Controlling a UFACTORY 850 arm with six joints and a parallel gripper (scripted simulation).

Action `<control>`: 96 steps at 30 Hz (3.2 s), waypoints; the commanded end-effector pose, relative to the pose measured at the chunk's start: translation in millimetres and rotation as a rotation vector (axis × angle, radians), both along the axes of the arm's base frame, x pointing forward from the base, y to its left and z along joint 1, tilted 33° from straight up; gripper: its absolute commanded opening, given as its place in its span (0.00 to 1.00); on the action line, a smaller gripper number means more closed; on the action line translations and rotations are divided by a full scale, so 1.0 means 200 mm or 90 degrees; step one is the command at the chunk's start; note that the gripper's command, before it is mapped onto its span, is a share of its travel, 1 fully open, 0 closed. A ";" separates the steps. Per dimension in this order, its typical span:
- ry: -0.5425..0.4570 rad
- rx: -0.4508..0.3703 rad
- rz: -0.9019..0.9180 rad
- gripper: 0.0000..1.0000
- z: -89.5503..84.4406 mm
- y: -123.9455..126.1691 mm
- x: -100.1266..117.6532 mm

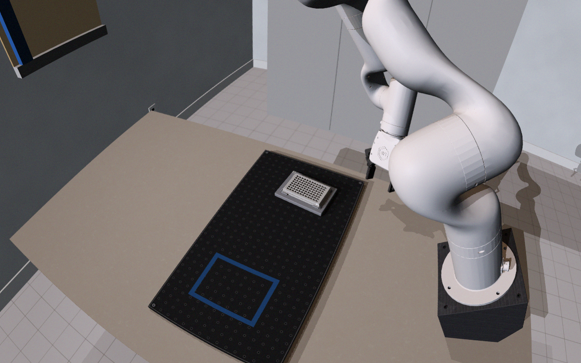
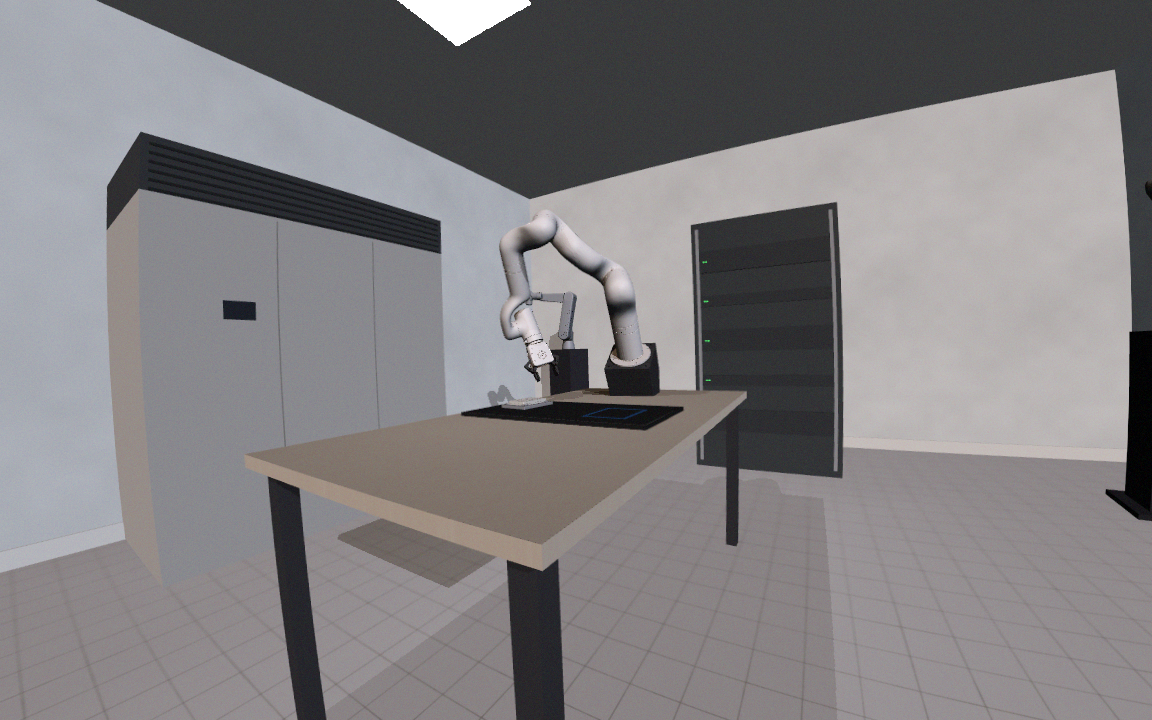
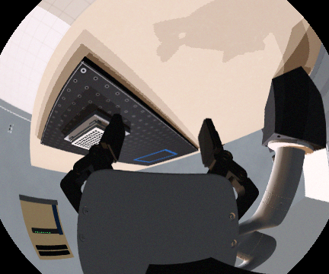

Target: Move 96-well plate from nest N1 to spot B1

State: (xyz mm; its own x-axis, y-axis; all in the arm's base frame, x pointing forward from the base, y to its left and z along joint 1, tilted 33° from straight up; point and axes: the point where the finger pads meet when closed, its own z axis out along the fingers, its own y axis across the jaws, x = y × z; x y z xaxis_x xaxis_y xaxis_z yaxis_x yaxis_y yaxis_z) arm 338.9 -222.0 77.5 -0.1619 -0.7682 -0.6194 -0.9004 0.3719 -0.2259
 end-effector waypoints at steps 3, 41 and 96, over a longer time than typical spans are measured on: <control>-0.059 -0.079 0.081 1.00 0.04 0.00 0.08; -0.334 -0.496 0.601 1.00 0.37 0.13 0.58; -0.472 -0.745 0.965 1.00 0.55 0.34 0.89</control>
State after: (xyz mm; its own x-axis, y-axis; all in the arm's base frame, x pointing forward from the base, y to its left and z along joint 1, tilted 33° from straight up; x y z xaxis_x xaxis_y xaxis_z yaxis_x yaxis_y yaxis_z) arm 516.4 -153.6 187.5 0.8500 -0.0159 0.5265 0.0703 -0.9872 -0.1434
